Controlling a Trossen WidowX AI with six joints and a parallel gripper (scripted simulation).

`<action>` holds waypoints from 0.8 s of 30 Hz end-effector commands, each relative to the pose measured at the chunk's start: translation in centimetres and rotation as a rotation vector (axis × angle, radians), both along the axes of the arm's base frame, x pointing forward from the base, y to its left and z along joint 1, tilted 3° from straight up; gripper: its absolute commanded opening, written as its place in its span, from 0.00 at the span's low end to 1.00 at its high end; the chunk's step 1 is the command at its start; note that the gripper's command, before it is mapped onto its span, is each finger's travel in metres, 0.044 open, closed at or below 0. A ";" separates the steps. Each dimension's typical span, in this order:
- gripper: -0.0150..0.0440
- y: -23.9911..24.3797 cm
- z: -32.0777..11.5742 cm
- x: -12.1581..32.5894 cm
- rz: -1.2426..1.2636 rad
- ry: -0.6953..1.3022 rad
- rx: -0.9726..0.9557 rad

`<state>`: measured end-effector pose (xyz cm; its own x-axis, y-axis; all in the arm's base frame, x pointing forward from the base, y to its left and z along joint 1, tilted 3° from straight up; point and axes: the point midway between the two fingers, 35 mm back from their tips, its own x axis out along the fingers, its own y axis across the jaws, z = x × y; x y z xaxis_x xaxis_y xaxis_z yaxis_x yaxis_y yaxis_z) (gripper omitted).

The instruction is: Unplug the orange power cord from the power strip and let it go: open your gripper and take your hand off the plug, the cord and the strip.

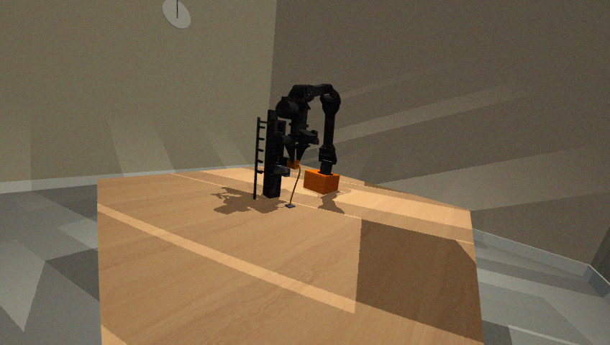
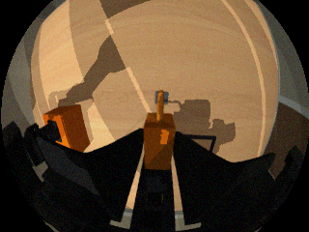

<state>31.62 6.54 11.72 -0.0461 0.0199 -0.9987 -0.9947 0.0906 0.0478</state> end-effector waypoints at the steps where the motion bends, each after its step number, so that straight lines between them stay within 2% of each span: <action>1: 0.30 1.4 0.5 0.3 0.023 -0.019 0.010; 13: 0.83 0.0 0.0 0.0 0.024 -0.018 0.008; 17: 1.00 2.2 0.6 0.3 0.024 -0.018 0.010; 21: 1.00 5.8 1.4 0.4 0.024 -0.018 0.013; 24: 1.00 6.0 1.4 0.4 0.024 -0.018 0.013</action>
<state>31.81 11.73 12.71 -0.0337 0.0297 -0.9990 -0.9978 0.0558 0.0353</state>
